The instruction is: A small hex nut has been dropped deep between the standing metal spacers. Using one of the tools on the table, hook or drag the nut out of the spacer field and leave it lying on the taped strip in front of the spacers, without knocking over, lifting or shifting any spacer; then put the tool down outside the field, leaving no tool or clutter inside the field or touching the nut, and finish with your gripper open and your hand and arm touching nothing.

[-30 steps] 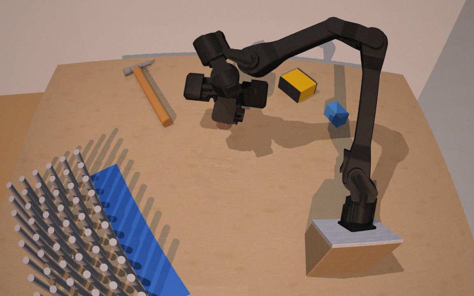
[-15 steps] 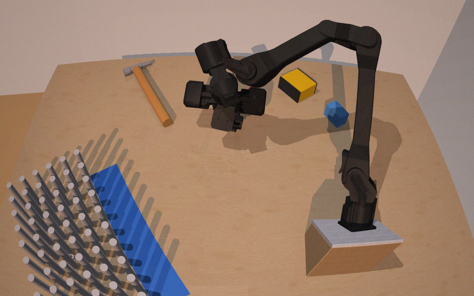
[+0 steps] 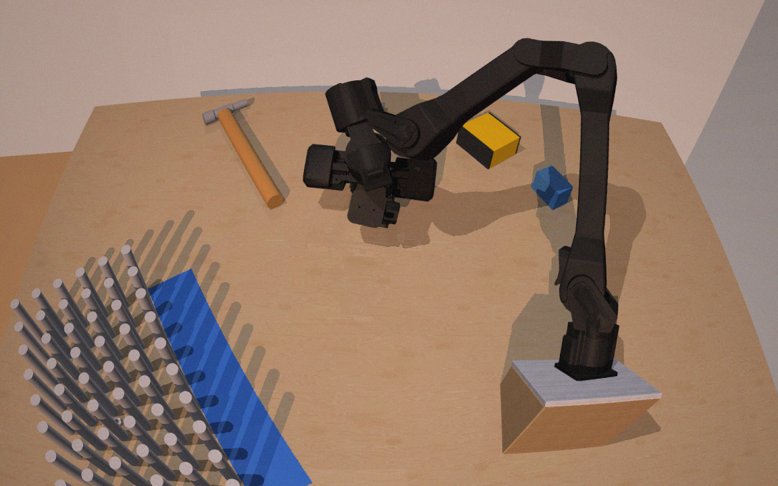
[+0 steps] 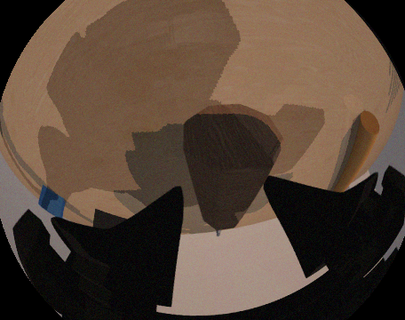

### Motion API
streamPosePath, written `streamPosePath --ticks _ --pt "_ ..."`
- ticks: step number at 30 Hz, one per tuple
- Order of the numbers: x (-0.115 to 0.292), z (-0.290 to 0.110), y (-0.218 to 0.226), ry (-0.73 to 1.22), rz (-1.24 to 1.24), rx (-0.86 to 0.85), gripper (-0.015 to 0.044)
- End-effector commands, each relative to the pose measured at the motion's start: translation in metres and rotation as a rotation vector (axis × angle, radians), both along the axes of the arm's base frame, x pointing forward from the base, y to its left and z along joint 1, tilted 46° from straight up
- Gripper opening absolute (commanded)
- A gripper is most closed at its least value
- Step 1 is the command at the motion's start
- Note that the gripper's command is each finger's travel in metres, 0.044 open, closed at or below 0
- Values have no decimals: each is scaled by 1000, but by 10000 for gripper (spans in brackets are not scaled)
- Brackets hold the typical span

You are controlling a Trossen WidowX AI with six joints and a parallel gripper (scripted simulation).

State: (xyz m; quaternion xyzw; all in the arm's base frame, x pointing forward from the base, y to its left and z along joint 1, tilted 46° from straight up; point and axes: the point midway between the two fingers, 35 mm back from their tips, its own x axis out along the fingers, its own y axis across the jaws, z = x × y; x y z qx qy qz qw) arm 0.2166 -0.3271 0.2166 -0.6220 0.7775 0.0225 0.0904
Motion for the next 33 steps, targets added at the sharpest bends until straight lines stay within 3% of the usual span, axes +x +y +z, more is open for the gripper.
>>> streamPosePath --ticks 1,5,12,17,33 --pt "0 -5 -3 8 7 3 280" --pt "0 -5 -3 8 7 3 175" --pt "0 -5 -3 8 7 3 128" --pt "13 8 2 -85 59 -16 0" --pt "29 18 28 -115 27 59 0"
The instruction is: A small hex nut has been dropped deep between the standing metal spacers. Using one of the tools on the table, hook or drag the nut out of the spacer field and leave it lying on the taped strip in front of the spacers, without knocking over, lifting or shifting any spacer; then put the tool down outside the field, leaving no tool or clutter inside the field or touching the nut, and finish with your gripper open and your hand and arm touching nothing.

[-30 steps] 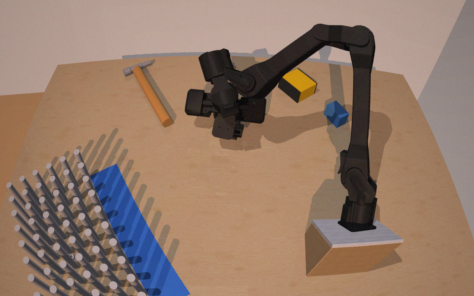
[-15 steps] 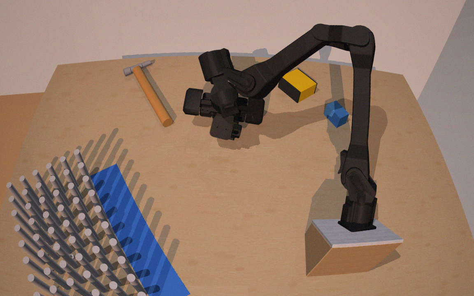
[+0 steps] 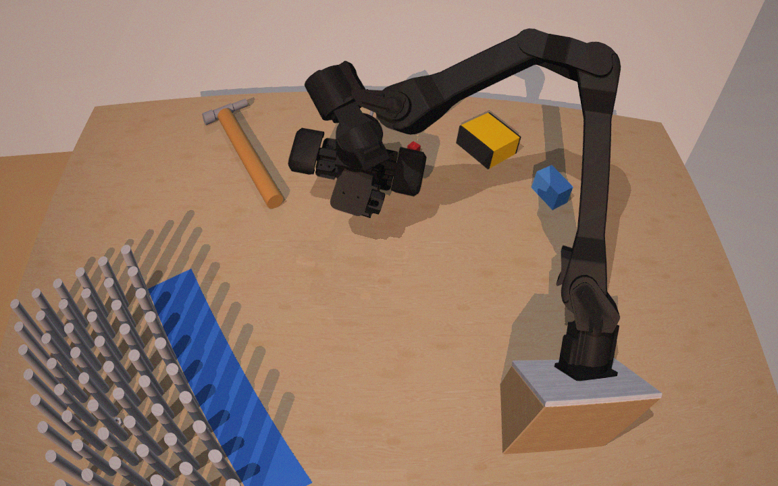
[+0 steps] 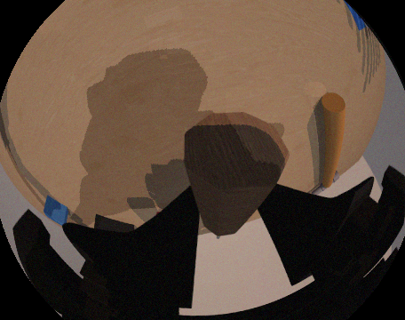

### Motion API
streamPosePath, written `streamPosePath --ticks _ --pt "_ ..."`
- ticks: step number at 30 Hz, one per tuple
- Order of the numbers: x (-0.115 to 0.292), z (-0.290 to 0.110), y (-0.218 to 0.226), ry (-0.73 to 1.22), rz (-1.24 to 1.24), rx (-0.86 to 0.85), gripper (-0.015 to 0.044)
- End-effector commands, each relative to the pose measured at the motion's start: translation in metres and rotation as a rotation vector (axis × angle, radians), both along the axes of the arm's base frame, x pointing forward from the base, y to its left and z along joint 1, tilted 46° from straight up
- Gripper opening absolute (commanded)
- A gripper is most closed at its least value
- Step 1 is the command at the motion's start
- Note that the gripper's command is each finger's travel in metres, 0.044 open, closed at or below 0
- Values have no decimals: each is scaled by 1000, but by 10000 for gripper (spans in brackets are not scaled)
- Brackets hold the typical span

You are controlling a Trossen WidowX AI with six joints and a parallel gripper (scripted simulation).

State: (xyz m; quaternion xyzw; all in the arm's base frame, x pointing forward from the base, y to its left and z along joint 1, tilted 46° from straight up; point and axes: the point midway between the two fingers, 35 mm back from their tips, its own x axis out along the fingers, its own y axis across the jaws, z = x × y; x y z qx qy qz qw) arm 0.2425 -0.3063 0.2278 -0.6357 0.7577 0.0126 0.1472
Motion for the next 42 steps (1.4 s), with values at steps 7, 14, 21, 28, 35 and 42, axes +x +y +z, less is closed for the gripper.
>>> streamPosePath --ticks 7,14,21,28,35,42 --pt "7 18 25 7 -34 27 0" --pt "7 33 43 29 -48 32 0" --pt "4 51 61 54 -56 21 0" --pt "-1 73 78 81 -54 -4 0" --pt "-7 97 95 107 -41 -39 0" --pt "-7 99 96 98 -39 -41 0"
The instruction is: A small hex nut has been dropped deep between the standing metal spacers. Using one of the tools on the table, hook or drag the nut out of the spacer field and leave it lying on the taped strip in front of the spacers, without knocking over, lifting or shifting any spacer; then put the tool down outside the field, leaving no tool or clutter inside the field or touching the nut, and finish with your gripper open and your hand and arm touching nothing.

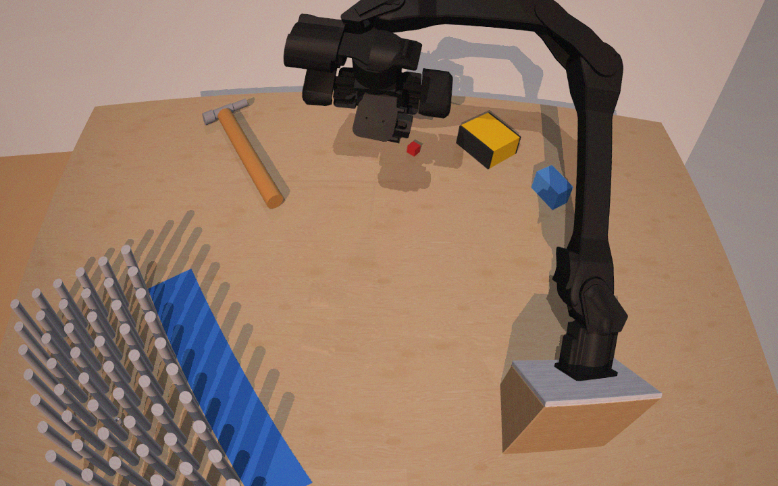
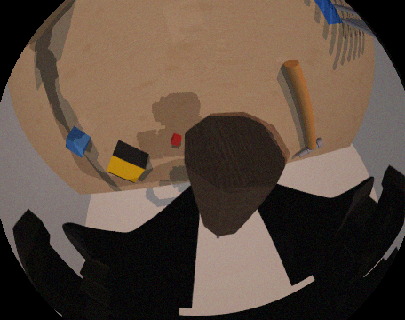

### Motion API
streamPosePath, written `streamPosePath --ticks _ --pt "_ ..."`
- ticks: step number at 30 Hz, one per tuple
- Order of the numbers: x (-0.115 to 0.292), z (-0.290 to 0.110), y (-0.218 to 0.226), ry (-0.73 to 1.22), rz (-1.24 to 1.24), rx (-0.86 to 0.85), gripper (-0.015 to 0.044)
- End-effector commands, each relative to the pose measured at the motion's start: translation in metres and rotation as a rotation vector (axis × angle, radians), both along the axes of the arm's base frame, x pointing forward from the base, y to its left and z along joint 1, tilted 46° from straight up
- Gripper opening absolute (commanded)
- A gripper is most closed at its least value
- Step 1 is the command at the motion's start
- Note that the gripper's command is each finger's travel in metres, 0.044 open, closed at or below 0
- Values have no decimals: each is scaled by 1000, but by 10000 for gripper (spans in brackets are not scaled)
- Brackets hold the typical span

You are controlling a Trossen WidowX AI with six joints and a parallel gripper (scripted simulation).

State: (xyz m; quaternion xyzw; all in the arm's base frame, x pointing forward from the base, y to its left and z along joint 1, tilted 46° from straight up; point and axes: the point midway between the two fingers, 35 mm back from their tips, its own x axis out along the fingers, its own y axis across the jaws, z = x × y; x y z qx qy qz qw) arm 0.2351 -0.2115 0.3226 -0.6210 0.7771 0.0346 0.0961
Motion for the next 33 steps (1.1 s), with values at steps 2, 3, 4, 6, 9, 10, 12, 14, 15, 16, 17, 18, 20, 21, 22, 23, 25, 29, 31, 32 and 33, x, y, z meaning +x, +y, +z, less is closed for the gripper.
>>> streamPosePath --ticks 2,3,4,6,9,10,12,14,15,16,17,18,20,21,22,23,25,29,31,32,33 --pt "1 4 2 -49 0 -9 0" --pt "2 3 2 -72 0 -6 0" --pt "2 3 2 -95 -1 -4 0" --pt "3 2 3 -135 -3 -1 0" --pt "4 -1 4 -194 -8 0 0" --pt "5 -2 5 -227 -12 1 0" --pt "6 -5 7 -295 -20 4 0" --pt "7 -8 8 -363 -29 7 0" --pt "8 -9 9 -397 -34 9 0" --pt "9 -11 10 -431 -39 10 0" --pt "9 -12 11 -465 -45 12 0" --pt "10 -14 12 -498 -50 14 0" --pt "11 -17 14 -567 -62 16 0" --pt "11 -18 15 -601 -69 17 0" --pt "12 -19 15 -635 -75 19 0" --pt "12 -21 16 -669 -82 20 0" --pt "14 -24 18 -737 -96 24 0" --pt "16 -29 22 -871 -128 32 0" --pt "17 -32 24 -938 -146 36 0" --pt "17 -33 25 -971 -155 38 0" --pt "18 -35 26 -1004 -164 41 0"
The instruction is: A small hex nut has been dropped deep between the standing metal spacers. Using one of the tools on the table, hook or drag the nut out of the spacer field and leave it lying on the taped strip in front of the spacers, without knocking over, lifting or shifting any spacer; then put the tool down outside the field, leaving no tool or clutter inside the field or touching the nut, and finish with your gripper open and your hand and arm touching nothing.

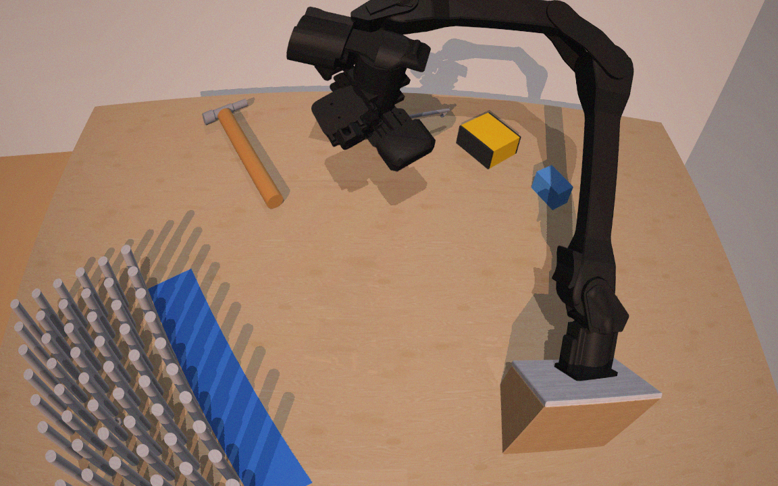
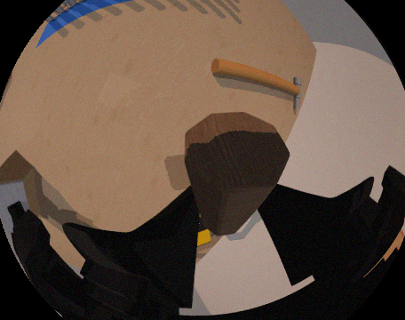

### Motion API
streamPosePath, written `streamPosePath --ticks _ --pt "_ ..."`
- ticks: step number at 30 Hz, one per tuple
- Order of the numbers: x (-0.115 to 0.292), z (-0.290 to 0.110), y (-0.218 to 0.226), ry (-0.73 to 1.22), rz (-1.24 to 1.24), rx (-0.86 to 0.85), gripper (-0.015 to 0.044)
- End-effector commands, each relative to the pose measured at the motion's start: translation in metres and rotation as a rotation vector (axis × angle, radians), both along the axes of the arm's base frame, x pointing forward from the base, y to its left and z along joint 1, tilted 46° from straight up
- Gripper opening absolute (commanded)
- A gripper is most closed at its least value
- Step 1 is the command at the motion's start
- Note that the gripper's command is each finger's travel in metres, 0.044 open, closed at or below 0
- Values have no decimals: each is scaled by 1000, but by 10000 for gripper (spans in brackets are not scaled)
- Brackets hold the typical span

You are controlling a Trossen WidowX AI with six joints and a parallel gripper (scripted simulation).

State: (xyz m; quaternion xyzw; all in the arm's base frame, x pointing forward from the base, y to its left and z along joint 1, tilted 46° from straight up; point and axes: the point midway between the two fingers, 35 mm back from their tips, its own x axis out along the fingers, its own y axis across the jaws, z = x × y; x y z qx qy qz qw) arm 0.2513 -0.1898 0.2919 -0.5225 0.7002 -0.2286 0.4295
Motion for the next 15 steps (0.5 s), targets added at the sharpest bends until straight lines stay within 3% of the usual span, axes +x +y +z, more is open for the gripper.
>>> streamPosePath --ticks 1,15 --pt "2 -5 6 -156 -33 18 0" --pt "10 -24 21 -614 -175 90 0"
